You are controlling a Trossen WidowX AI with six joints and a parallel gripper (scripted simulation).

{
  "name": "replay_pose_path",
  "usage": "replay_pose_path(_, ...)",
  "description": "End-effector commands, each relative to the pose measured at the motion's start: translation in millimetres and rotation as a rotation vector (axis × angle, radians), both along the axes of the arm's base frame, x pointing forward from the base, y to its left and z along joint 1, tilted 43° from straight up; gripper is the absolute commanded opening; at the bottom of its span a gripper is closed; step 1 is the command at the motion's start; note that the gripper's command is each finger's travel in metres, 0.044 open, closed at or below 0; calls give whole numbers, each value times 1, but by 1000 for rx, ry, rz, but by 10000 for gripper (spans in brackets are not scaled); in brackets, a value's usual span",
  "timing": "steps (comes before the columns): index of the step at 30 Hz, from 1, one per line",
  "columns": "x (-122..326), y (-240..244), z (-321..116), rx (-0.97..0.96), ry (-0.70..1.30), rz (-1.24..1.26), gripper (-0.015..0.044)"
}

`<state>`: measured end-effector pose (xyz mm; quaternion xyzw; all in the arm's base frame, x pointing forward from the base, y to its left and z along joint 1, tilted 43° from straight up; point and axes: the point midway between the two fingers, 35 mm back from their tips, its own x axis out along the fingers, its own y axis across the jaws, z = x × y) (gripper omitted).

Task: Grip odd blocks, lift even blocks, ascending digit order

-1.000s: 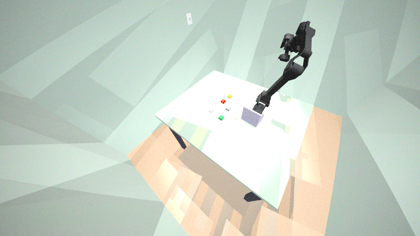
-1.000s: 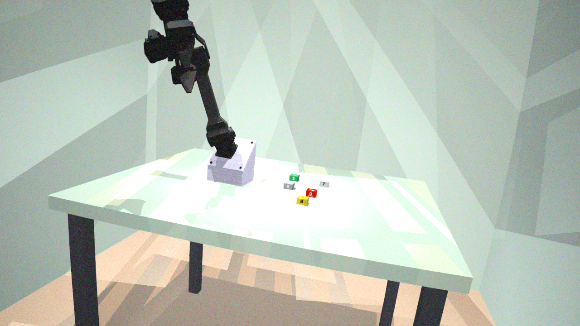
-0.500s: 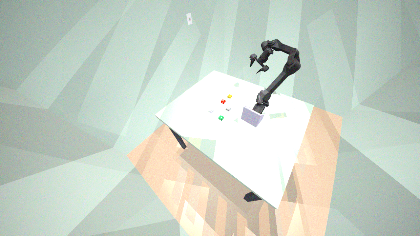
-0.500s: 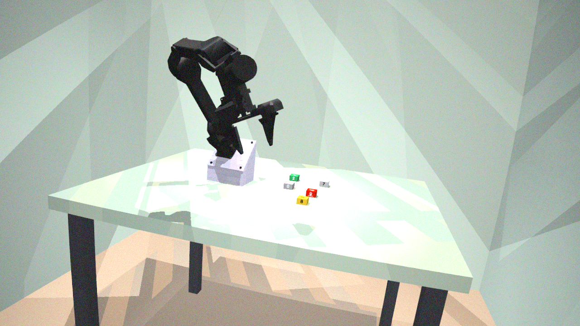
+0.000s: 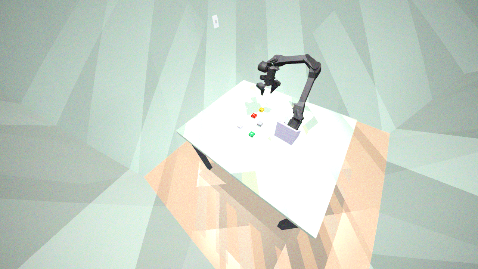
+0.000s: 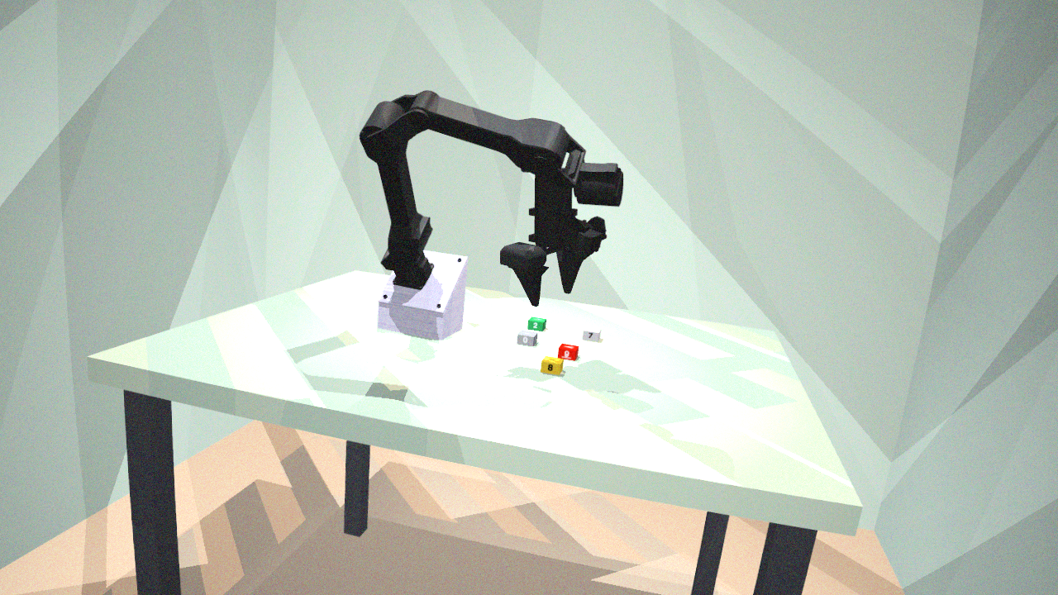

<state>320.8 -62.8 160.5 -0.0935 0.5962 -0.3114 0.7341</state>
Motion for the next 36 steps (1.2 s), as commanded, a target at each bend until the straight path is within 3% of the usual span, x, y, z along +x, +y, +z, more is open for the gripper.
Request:
replay_pose_path(1,-3,39,-47,-146,295,290,400)
replay_pose_path(31,-4,42,-50,-159,319,314,400)
replay_pose_path(36,-29,89,-90,-140,317,323,400)
